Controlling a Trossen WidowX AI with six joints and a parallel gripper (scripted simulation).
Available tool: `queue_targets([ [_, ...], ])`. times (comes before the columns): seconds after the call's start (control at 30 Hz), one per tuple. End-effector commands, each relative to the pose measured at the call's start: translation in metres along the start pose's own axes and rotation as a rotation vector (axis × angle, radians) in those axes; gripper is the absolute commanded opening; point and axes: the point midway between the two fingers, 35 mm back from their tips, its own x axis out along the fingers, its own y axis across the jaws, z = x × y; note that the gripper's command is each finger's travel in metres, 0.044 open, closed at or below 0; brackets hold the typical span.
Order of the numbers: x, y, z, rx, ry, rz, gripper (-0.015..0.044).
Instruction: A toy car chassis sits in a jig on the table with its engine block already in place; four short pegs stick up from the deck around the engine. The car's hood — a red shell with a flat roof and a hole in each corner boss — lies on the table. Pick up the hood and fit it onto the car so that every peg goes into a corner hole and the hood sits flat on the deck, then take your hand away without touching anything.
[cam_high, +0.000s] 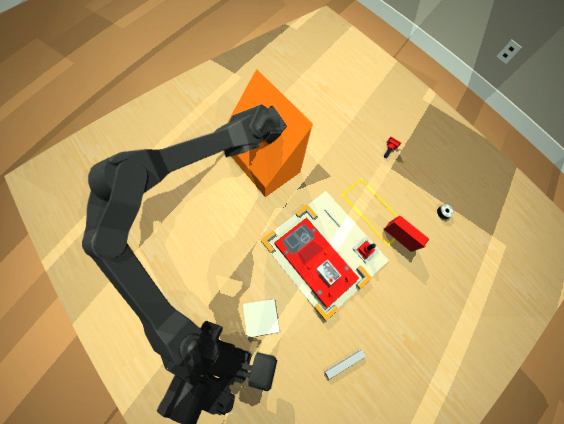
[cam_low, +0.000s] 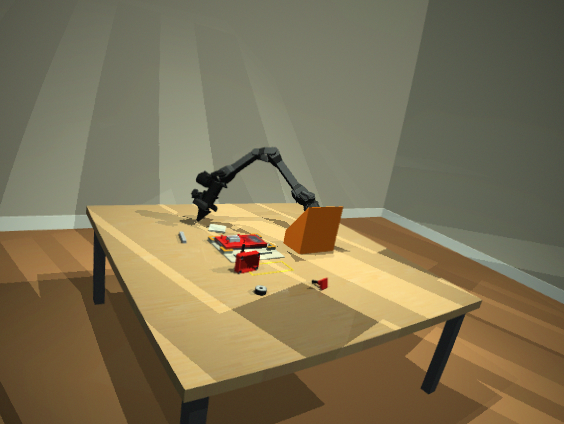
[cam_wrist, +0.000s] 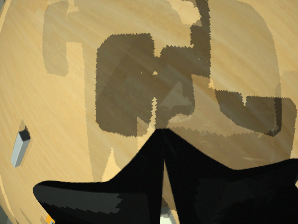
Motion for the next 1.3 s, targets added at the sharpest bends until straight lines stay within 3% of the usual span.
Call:
queue_targets([
  [0.0, 0.009, 0.039, -0.014, -0.037, 0.066, 0.032, 0.0000],
  [0.63, 0.007, 0.223, -0.136, -0.348, 0.400, 0.096, 0.0000],
  [0.97, -0.025, 0.305, -0.224, -0.668, 0.474, 0.006, 0.0000],
  [1.27, -0.068, 0.356, -0.309, -1.009, 0.423, -0.122, 0.0000],
])
